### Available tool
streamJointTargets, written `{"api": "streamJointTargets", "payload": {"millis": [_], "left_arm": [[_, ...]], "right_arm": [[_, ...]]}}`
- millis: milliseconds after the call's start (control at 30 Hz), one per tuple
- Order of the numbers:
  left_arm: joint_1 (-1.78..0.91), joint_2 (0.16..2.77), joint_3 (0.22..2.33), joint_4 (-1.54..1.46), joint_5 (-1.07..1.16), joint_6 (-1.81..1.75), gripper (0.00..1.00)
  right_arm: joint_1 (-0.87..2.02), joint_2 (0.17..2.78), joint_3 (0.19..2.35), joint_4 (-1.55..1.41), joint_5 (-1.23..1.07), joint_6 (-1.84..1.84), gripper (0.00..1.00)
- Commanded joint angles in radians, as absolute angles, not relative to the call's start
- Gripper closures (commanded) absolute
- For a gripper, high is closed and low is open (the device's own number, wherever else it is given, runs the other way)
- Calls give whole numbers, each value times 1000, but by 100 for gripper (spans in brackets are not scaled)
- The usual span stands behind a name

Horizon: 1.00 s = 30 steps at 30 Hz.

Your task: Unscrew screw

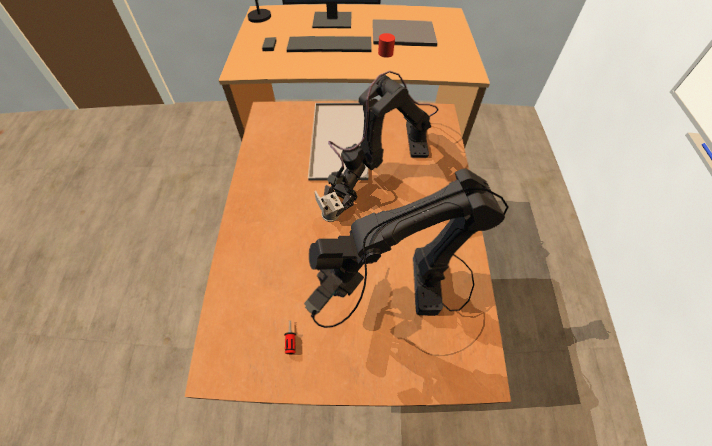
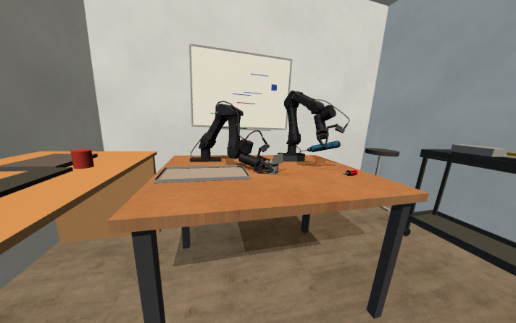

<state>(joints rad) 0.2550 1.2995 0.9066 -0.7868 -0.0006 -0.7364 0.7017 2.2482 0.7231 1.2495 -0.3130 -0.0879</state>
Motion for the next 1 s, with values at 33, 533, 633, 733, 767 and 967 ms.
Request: {"api": "streamJointTargets", "payload": {"millis": [33, 533, 633, 733, 767, 967], "left_arm": [[235, 1260, 893, -701, -8, -706, 58], [124, 1151, 861, -590, -12, -613, 58], [85, 1143, 808, -564, -5, -596, 58], [50, 1112, 787, -534, -3, -572, 58], [38, 1099, 792, -526, -4, -564, 58], [-33, 1051, 747, -466, -7, -512, 58]], "right_arm": [[707, 2259, 706, 1230, -317, -82, 41], [707, 2259, 706, 1230, -317, -82, 41], [707, 2259, 706, 1230, -317, -82, 41], [707, 2259, 706, 1230, -317, -82, 41], [707, 2259, 706, 1230, -317, -82, 41], [707, 2259, 706, 1230, -317, -82, 41]]}}
